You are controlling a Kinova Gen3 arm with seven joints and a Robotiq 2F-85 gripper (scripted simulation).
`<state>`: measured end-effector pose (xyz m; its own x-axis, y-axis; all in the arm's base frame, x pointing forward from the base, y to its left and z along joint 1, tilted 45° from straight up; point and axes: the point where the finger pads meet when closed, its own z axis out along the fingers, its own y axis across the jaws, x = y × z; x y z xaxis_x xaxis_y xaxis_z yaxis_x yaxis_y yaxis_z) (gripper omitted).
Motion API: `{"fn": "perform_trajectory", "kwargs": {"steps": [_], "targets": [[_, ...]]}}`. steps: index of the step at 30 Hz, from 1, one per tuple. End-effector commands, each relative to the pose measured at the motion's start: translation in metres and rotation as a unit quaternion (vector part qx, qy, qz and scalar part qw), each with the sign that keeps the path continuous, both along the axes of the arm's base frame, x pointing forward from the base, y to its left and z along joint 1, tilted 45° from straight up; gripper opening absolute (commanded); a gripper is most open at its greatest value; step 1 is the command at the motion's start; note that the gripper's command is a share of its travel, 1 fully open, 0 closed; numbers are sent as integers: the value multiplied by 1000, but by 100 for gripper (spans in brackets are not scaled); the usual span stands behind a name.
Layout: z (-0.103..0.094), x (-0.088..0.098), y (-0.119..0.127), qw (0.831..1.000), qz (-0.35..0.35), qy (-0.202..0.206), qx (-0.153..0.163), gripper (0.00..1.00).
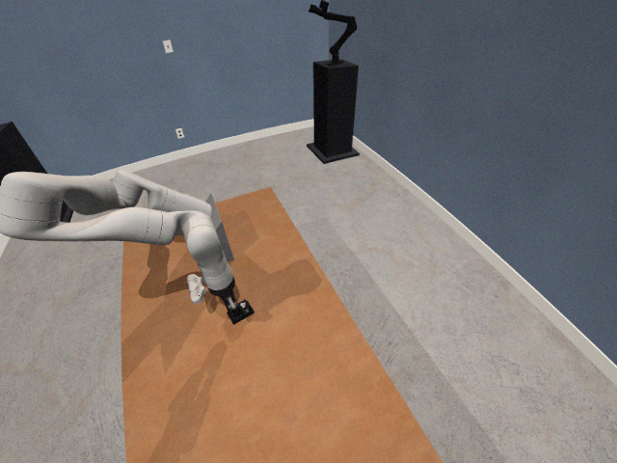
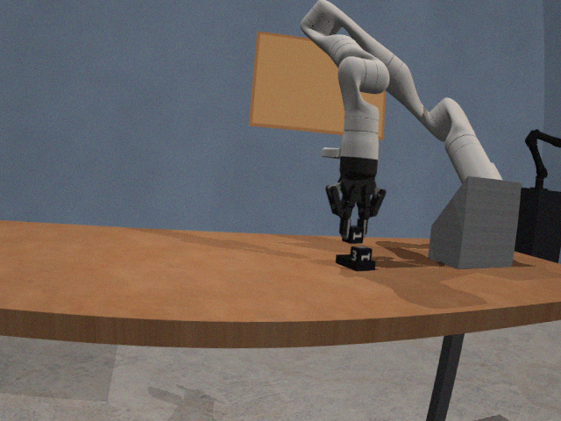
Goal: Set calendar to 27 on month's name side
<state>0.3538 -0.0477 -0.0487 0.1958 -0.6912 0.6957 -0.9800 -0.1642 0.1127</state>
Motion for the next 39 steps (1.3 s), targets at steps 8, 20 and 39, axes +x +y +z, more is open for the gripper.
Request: {"fn": "perform_trajectory", "kwargs": {"steps": [8, 20, 39], "targets": [[0, 0, 1, 1000, 1, 0, 0, 28], [0, 0, 0, 1000, 1, 0, 0, 28], [-7, 1, -7, 1000, 1, -1, 0, 28]]}}
